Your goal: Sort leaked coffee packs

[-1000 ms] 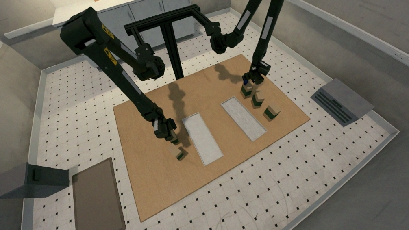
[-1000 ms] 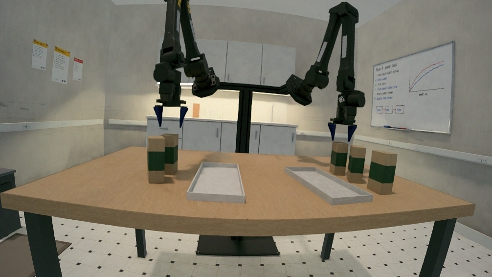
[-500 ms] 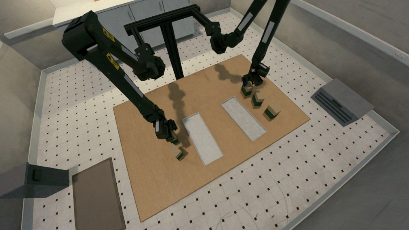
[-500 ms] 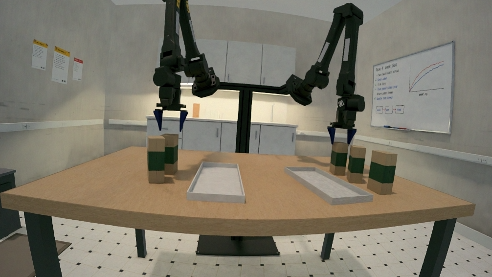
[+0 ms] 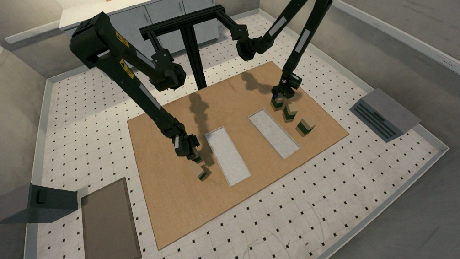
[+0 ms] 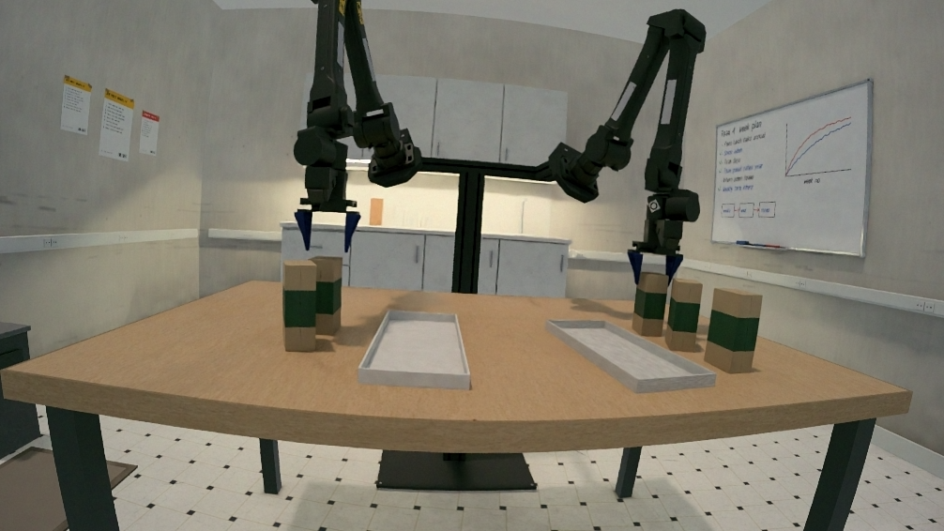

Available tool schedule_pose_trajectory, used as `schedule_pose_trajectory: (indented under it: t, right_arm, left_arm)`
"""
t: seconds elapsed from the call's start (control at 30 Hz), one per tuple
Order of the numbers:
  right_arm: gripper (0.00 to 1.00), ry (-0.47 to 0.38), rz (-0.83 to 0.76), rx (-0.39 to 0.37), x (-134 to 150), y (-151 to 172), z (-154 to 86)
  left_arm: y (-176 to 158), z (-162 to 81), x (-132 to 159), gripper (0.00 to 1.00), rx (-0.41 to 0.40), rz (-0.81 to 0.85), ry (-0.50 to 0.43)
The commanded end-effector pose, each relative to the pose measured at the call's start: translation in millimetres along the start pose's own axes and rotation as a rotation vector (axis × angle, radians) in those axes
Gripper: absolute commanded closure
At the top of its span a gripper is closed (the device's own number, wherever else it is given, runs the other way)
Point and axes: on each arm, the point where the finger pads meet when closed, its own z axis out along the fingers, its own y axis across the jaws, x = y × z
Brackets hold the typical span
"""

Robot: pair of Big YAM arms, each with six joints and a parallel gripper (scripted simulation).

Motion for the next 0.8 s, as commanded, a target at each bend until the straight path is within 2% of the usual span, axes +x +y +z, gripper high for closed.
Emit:
schedule_pose_trajectory:
  t: [0.0,0.47,0.5,0.77]
  right_arm:
    - [0.21,-0.056,0.005,0.01,-19.0,-6.0,-9.1]
    - [0.21,-0.049,0.004,0.011,-17.8,-6.7,-5.4]
    - [0.21,-0.025,-0.001,0.008,-11.7,-5.6,3.4]
    - [0.21,-0.024,0.001,0.01,-11.7,-7.0,14.4]
  left_arm:
    - [4.4,7.2,-1.4,0.21,-0.008,0.005,-0.003]
    - [0.4,5.7,-0.3,0.21,-0.001,0.001,-0.002]
    - [0.4,5.7,-0.3,0.74,-0.001,0.001,-0.002]
    - [0.4,5.7,-0.3,0.74,-0.001,0.001,-0.002]
